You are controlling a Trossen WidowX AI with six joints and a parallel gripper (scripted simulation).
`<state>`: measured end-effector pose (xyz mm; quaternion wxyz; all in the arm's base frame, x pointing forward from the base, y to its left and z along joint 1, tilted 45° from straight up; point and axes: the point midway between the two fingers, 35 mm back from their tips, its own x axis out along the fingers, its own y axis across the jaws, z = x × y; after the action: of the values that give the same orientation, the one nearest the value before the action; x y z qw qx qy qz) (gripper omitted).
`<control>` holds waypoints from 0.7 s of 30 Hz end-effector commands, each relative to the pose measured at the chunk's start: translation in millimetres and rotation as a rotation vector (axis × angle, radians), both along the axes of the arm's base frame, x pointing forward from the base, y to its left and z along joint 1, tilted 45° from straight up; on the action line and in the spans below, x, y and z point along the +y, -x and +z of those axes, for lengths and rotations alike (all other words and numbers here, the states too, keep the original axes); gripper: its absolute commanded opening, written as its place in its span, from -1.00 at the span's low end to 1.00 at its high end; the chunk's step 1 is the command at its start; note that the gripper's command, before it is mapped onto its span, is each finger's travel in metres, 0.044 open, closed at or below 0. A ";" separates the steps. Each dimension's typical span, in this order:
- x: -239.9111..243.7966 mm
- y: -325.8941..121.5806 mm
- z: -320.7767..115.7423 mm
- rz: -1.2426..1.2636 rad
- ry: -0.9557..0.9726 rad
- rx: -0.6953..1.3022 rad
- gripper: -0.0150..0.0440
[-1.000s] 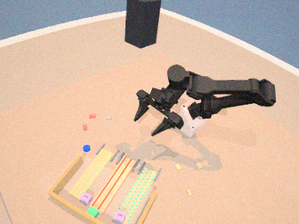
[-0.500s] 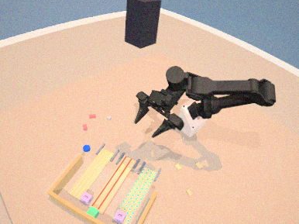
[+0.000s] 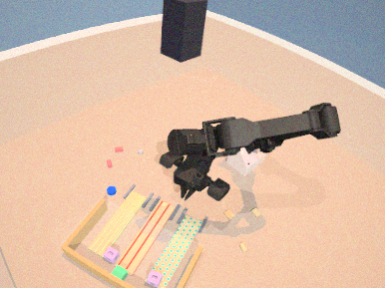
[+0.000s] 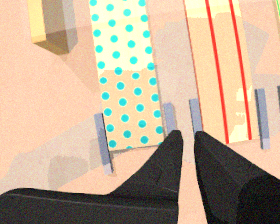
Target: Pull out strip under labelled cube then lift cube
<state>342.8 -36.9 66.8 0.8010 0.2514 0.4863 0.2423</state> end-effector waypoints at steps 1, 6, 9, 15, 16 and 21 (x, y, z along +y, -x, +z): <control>43.2 -1.2 -1.7 0.317 0.029 0.127 -0.49; 46.2 -3.6 -2.9 0.354 0.030 0.141 -0.49; 46.2 -3.6 -2.9 0.354 0.030 0.141 -0.49; 50.9 -4.9 -8.0 0.354 0.031 0.141 -0.49; 52.0 -5.1 -9.2 0.354 0.031 0.141 -0.49; 57.6 -6.5 -15.2 0.354 0.031 0.141 -0.49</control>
<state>349.2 17.7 55.7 0.7147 0.1642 0.5798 0.3550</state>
